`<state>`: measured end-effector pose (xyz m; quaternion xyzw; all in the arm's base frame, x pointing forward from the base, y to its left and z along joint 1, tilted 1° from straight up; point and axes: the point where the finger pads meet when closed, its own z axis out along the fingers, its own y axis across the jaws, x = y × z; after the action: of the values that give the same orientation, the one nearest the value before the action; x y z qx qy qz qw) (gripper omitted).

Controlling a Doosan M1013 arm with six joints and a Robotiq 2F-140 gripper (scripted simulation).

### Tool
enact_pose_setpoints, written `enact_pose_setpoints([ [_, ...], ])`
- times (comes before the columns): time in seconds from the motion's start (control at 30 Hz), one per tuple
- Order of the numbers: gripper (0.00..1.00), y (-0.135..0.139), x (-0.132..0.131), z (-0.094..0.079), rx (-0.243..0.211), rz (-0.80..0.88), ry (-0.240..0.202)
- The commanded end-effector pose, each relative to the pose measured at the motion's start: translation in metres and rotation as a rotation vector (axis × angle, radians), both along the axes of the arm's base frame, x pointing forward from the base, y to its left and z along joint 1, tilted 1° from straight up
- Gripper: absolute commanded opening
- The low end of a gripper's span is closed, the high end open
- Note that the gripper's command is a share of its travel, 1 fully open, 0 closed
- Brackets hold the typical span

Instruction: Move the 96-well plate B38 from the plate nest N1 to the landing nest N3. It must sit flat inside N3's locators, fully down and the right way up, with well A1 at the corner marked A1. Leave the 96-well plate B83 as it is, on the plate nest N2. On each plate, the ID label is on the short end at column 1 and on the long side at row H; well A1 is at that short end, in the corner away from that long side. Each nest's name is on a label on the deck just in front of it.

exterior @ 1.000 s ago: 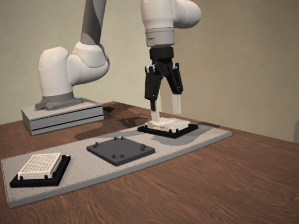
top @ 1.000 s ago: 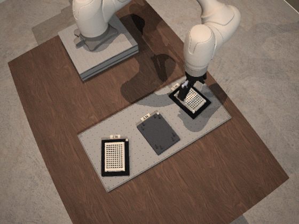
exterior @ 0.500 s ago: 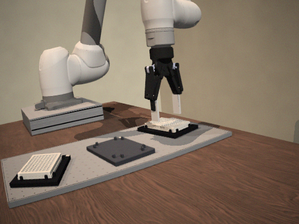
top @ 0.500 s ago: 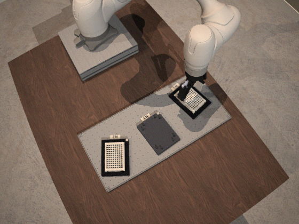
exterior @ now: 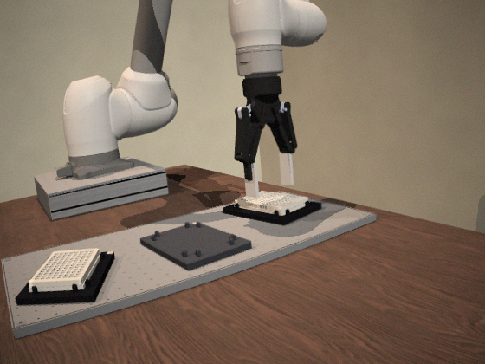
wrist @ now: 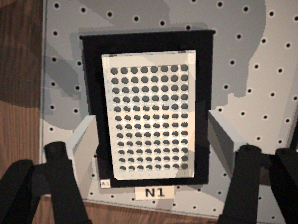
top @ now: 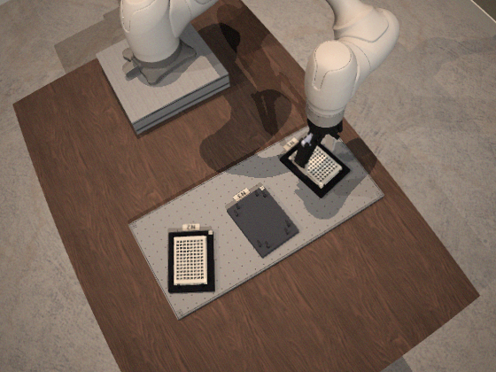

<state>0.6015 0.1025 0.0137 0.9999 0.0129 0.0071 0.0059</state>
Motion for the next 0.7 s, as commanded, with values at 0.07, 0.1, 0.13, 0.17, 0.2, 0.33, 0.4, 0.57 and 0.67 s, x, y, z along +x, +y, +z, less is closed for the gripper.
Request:
enact_pose_setpoints([
  [0.07, 0.66, 0.0006, -0.0016, -0.004, 0.0, -0.001, 0.004],
  [0.1, 0.66, 0.0006, -0.0017, -0.004, 0.0, -0.001, 0.004],
  [0.13, 0.66, 0.0007, -0.0018, -0.004, 0.0, -0.001, 0.004],
  [0.17, 0.66, 0.0007, -0.002, -0.004, 0.0, -0.001, 0.004],
  [0.2, 0.66, 0.0008, -0.0022, -0.004, 0.0, -0.001, 0.004],
  [0.33, 0.66, 0.0011, -0.0028, -0.004, 0.0, -0.001, 0.004],
  [0.4, 0.66, 0.0011, -0.003, -0.004, 0.0, -0.001, 0.004],
  [0.57, 0.66, 0.0011, -0.003, -0.004, 0.0, -0.001, 0.004],
  [0.67, 0.66, 0.0011, -0.003, -0.004, 0.0, -0.001, 0.004],
])
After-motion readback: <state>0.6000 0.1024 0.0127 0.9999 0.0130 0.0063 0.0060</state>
